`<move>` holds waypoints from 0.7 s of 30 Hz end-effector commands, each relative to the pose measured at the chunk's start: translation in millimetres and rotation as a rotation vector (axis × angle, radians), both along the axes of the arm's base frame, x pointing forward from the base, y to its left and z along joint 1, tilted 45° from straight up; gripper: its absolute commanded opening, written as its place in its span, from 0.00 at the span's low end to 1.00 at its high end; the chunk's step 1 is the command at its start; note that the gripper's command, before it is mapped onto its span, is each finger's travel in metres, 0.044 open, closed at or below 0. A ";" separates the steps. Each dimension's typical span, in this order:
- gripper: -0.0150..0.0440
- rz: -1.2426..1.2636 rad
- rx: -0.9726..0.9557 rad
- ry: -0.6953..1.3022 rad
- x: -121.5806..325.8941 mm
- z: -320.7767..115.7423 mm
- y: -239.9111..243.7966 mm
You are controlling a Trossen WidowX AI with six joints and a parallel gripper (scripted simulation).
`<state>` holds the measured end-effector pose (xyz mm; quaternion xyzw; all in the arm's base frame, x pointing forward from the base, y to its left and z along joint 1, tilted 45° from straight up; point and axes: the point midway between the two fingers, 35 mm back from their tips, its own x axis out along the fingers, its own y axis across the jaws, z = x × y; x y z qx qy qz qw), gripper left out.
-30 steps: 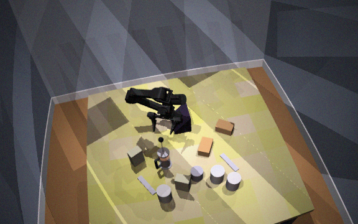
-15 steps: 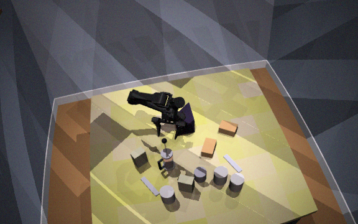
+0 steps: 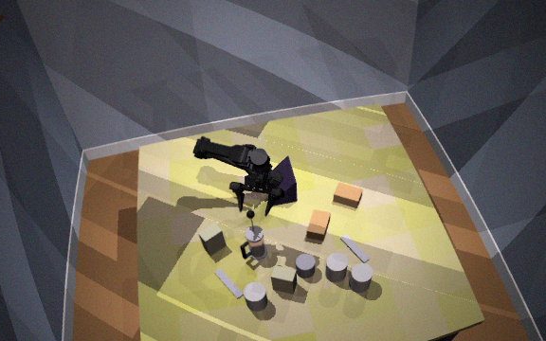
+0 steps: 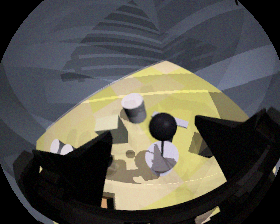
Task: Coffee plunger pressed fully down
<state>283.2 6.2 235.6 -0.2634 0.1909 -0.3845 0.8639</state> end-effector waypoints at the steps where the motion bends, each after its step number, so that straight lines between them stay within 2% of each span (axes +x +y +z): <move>1: 1.00 0.006 -0.018 0.010 0.3 -0.5 -3.7; 9: 1.00 0.013 -0.054 0.008 0.9 5.6 -9.5; 20: 0.51 0.013 -0.054 0.008 0.9 5.6 -9.5; 21: 0.50 0.013 -0.054 0.008 0.9 5.6 -9.5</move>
